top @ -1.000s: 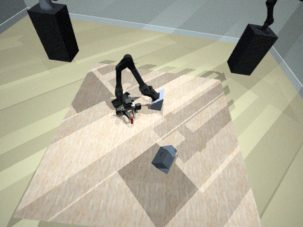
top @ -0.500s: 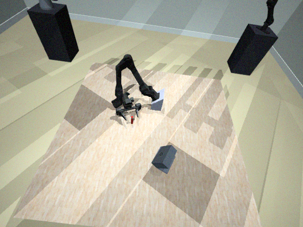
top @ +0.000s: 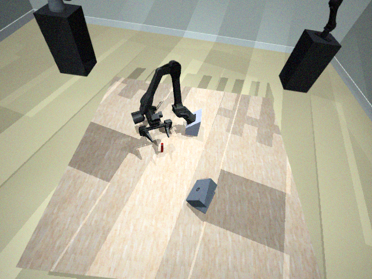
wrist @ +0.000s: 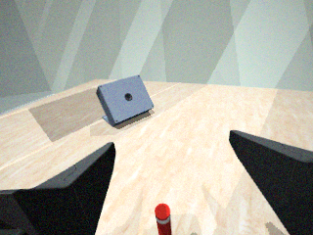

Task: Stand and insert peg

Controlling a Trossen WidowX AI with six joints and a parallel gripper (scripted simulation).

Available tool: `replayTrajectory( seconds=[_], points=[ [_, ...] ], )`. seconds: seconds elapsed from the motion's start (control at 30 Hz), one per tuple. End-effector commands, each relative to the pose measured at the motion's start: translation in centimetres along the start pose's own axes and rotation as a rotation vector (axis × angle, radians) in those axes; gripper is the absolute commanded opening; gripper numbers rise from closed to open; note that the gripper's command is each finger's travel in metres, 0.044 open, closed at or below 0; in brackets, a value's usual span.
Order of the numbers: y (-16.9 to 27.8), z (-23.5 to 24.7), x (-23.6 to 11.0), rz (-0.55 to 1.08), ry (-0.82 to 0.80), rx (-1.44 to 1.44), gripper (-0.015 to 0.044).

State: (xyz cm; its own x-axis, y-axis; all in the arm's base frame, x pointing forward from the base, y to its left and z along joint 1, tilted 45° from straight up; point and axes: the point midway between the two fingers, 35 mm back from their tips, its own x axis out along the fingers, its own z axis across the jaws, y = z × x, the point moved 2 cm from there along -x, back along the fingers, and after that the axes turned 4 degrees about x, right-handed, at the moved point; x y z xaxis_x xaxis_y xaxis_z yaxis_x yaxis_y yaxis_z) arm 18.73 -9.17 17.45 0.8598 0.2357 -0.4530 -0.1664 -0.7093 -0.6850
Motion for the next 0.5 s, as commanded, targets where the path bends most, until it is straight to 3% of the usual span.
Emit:
replayTrajectory(
  seconds=[0.0, 0.17, 0.47],
  points=[
    [-3.6, 0.5, -0.7, 0.000, 0.011, 0.006, 0.0440],
    [-7.8, 1.9, -2.1, -0.030, 0.046, 0.018, 0.0440],
    [-6.8, 2.2, -1.2, 0.081, -0.026, 0.150, 0.0440]
  ],
)
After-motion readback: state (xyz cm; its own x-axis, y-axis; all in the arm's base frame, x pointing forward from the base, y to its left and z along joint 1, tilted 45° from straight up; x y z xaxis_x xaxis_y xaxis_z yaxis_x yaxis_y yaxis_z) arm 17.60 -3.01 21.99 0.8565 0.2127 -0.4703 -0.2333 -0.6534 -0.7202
